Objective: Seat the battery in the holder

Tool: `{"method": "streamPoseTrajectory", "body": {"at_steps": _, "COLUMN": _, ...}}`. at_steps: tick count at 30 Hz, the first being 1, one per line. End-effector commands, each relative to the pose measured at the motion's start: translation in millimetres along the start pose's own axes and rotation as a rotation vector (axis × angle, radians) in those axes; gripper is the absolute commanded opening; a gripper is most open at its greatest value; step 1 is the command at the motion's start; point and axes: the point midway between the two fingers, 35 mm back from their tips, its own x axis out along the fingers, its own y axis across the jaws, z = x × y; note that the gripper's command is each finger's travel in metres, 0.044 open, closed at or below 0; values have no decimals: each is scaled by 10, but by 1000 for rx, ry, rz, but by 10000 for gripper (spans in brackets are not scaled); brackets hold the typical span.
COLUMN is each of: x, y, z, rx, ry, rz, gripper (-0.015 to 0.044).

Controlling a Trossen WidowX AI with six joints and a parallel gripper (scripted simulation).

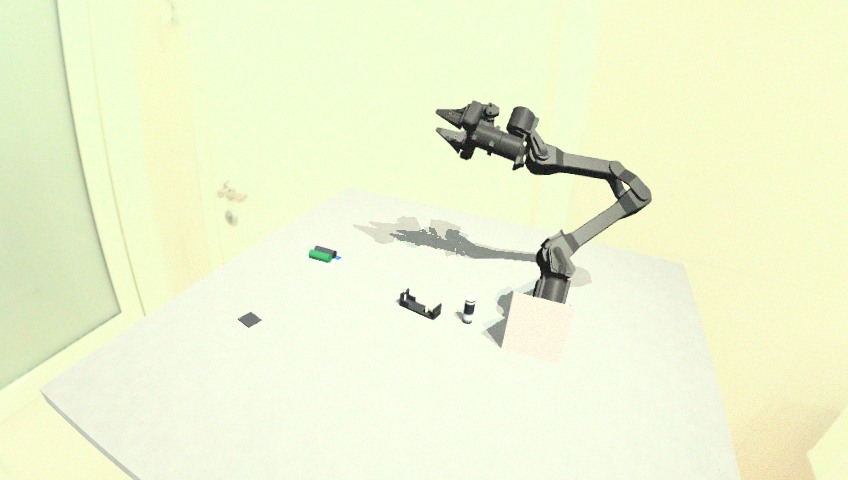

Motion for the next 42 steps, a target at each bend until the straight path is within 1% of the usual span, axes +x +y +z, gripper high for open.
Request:
{"method": "streamPoseTrajectory", "body": {"at_steps": 1, "x": 11, "y": -1, "z": -50, "rx": 10, "ry": 21, "rz": -4, "gripper": 374}}
{"method": "streamPoseTrajectory", "body": {"at_steps": 2, "x": 38, "y": -5, "z": -199, "rx": 37, "ry": 83, "rz": -17, "gripper": 347}}
{"method": "streamPoseTrajectory", "body": {"at_steps": 5, "x": 25, "y": -29, "z": -1042, "rx": 163, "ry": 432, "rz": -127, "gripper": 269}}
{"method": "streamPoseTrajectory", "body": {"at_steps": 6, "x": -20, "y": -38, "z": -1232, "rx": 183, "ry": 513, "rz": -162, "gripper": 242}}
{"method": "streamPoseTrajectory", "body": {"at_steps": 8, "x": -185, "y": -66, "z": -1651, "rx": 214, "ry": 701, "rz": -258, "gripper": 190}}
{"method": "streamPoseTrajectory", "body": {"at_steps": 11, "x": -588, "y": -145, "z": -2180, "rx": 210, "ry": 976, "rz": -442, "gripper": 111}}
{"method": "streamPoseTrajectory", "body": {"at_steps": 15, "x": -1222, "y": -312, "z": -2527, "rx": 102, "ry": 1258, "rz": -715, "gripper": 6}}
{"method": "streamPoseTrajectory", "body": {"at_steps": 18, "x": -1694, "y": -484, "z": -2522, "rx": -75, "ry": 1411, "rz": -934, "gripper": 0}}
{"method": "streamPoseTrajectory", "body": {"at_steps": 19, "x": -1797, "y": -530, "z": -2484, "rx": -133, "ry": 1439, "rz": -987, "gripper": 0}}
{"method": "streamPoseTrajectory", "body": {"at_steps": 21, "x": -1867, "y": -564, "z": -2448, "rx": -178, "ry": 1457, "rz": -1024, "gripper": 0}}
{"method": "streamPoseTrajectory", "body": {"at_steps": 29, "x": -1867, "y": -570, "z": -2457, "rx": -178, "ry": 1457, "rz": -1024, "gripper": 0}}
{"method": "streamPoseTrajectory", "body": {"at_steps": 35, "x": -1897, "y": -787, "z": -2723, "rx": -172, "ry": 1458, "rz": -1016, "gripper": 0}}
{"method": "streamPoseTrajectory", "body": {"at_steps": 42, "x": -2017, "y": -1072, "z": -3002, "rx": -179, "ry": 1455, "rz": -1024, "gripper": 0}}
